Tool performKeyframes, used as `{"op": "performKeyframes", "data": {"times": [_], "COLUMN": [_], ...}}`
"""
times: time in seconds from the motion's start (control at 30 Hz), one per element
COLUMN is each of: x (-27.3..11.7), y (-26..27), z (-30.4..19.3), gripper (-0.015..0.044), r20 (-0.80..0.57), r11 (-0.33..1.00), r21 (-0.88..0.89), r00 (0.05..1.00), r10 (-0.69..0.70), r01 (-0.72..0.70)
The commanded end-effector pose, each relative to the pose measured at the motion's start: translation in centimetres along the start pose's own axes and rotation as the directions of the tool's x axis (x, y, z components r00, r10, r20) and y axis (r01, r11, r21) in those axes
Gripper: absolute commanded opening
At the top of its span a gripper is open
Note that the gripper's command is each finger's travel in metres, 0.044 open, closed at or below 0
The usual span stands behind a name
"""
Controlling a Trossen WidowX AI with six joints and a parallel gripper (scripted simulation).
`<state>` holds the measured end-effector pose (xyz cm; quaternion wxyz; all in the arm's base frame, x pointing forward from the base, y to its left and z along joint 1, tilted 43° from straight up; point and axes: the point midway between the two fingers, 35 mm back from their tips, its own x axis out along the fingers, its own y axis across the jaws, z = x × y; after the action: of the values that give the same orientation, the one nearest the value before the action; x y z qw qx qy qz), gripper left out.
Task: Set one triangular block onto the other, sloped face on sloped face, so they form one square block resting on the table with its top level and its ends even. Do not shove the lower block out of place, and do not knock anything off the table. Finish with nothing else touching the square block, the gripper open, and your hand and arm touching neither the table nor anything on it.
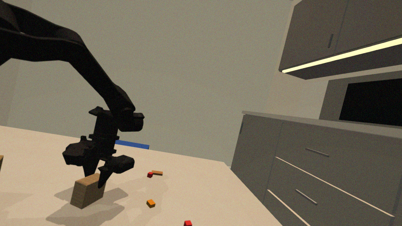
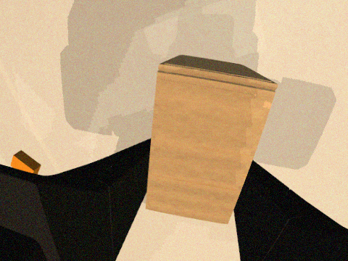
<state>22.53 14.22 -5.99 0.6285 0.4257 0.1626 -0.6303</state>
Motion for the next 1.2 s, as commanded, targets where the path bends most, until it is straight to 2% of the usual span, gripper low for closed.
{"op": "performKeyframes", "data": {"times": [0.0, 0.33, 0.9, 1.17], "x": [0.04, 0.00, 0.03, 0.03], "y": [0.09, 0.07, 0.00, 0.00], "z": [0.06, 0.02, 0.01, 0.01], "gripper": [0.0000, 0.0000, 0.0440, 0.0440], "r20": [-0.001, 0.000, 0.000, 0.000], "r11": [1.000, 1.000, 1.000, 1.000], "r21": [-0.004, -0.004, 0.000, 0.000], "r00": [1.000, 1.000, 1.000, 1.000], "r10": [0.006, 0.004, 0.000, 0.000], "r01": [-0.006, -0.004, 0.000, 0.000]}}
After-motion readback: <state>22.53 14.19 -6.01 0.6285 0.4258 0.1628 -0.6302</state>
